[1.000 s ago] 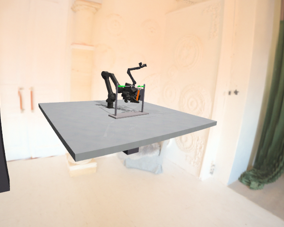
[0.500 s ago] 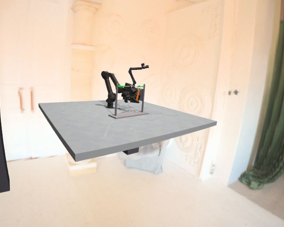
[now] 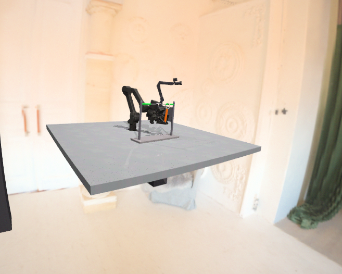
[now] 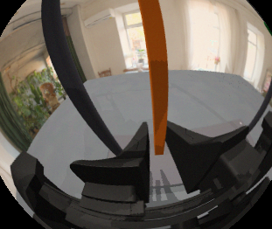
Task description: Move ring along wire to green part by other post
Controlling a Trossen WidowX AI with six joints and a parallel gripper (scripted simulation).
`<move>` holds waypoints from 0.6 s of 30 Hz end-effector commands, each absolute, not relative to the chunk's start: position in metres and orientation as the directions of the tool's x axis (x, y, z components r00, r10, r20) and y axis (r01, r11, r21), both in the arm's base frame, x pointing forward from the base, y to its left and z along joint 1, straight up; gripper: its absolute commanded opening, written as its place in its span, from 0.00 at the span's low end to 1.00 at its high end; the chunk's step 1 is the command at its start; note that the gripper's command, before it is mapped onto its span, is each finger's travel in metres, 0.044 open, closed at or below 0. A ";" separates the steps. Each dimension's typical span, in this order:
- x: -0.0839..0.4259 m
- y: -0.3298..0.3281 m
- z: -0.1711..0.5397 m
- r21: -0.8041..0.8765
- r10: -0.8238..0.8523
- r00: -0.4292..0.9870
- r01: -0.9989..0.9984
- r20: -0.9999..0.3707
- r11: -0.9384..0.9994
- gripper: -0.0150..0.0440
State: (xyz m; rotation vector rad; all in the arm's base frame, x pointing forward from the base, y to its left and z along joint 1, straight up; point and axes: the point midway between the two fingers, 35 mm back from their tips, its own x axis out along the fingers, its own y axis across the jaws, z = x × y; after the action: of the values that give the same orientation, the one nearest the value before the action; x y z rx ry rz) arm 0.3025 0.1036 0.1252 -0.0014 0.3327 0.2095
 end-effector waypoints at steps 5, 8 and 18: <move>0.295 0.102 0.129 0.033 0.203 0.923 -0.203 -0.326 0.979 0.53; 0.290 0.101 0.131 0.033 0.202 0.923 -0.203 -0.327 0.979 0.53; 0.272 0.097 0.137 0.034 0.201 0.923 -0.201 -0.329 0.979 0.53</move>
State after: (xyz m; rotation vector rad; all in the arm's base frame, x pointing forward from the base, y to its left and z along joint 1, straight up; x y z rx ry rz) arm 0.2807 0.1001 0.1398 0.0003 0.3274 0.2109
